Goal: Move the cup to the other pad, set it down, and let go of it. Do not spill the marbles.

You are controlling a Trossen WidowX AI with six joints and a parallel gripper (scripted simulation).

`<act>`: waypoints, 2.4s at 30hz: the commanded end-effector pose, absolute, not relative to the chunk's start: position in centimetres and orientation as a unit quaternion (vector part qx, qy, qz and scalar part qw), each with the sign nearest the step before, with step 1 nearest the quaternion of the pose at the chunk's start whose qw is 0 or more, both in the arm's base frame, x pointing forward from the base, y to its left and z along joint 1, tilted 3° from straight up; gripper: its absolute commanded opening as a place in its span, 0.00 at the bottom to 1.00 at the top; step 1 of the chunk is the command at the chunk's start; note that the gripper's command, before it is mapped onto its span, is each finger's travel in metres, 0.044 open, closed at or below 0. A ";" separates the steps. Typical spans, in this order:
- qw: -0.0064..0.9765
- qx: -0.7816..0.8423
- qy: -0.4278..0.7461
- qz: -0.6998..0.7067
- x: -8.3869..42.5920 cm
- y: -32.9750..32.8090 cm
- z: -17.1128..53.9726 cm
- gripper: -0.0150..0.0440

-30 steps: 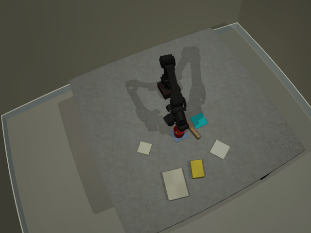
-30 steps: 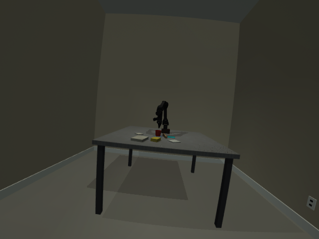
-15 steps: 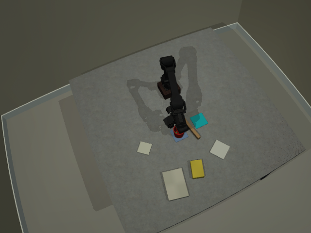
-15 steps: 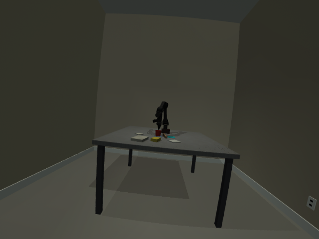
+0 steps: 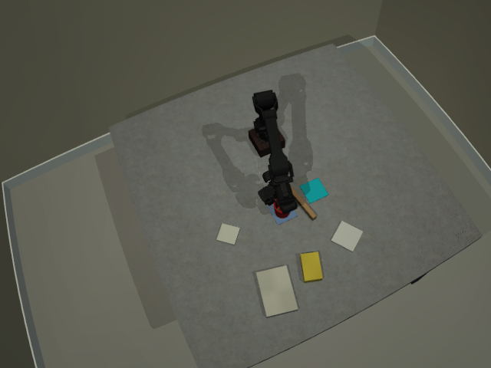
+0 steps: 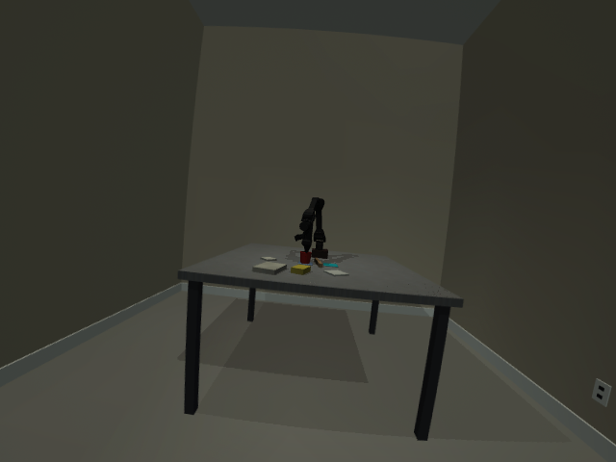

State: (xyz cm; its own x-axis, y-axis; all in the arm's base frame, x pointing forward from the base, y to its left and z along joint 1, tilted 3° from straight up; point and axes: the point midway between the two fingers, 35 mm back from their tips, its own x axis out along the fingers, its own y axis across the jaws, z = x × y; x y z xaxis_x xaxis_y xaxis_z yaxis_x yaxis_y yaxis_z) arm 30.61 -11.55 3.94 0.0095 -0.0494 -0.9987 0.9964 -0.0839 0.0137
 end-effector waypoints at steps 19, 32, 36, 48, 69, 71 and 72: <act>0.492 0.511 0.463 -0.531 30.4 -11.6 2.2 0.34; 0.492 0.511 0.463 -0.531 30.5 -11.6 2.6 0.25; 0.492 0.511 0.463 -0.531 30.5 -11.5 3.8 0.25; 0.493 0.510 0.463 -0.532 30.2 -11.1 7.3 0.25; 0.493 0.509 0.466 -0.530 30.1 -11.0 7.1 0.25; 0.493 0.509 0.466 -0.530 30.1 -10.8 7.1 0.25; 0.493 0.510 0.466 -0.530 30.1 -10.7 7.1 0.25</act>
